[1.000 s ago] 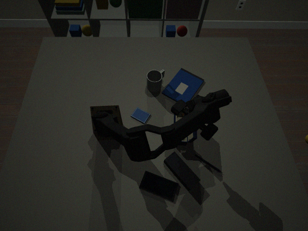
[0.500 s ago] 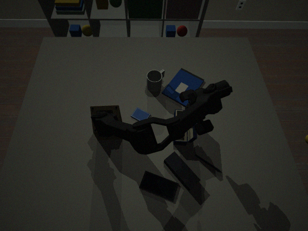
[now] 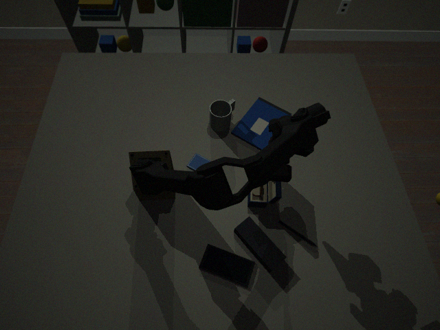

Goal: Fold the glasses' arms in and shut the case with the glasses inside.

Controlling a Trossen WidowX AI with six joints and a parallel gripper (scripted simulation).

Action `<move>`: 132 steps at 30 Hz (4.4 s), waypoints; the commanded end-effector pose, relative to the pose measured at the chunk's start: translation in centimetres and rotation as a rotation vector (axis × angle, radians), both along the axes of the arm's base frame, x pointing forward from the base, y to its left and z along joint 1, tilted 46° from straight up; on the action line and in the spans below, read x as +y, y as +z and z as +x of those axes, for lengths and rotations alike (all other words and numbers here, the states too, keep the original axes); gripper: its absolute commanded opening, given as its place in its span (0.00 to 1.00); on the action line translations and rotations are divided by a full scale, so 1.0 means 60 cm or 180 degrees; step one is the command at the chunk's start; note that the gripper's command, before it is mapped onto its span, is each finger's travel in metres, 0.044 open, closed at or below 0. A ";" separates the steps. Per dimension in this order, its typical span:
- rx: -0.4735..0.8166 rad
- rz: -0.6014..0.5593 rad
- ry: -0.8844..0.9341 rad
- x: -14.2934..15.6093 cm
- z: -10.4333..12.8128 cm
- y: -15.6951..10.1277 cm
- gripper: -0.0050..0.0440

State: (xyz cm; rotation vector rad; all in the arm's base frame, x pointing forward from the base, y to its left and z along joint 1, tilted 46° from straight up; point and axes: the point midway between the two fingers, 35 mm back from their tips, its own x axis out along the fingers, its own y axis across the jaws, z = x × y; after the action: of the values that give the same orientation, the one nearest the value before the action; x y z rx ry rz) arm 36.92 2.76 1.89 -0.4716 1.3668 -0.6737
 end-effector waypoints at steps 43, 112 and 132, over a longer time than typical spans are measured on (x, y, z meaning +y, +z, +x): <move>-0.3053 0.0060 -0.3322 0.091 -0.022 -0.117 0.10; -0.3138 0.0061 -0.3407 -0.006 -0.028 -0.143 0.10; -0.3138 0.0061 -0.3407 -0.018 -0.031 -0.131 0.10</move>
State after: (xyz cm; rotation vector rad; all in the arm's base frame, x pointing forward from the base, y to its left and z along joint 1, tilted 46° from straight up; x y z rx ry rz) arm 35.07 1.82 -6.33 0.6420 0.5711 -1.4959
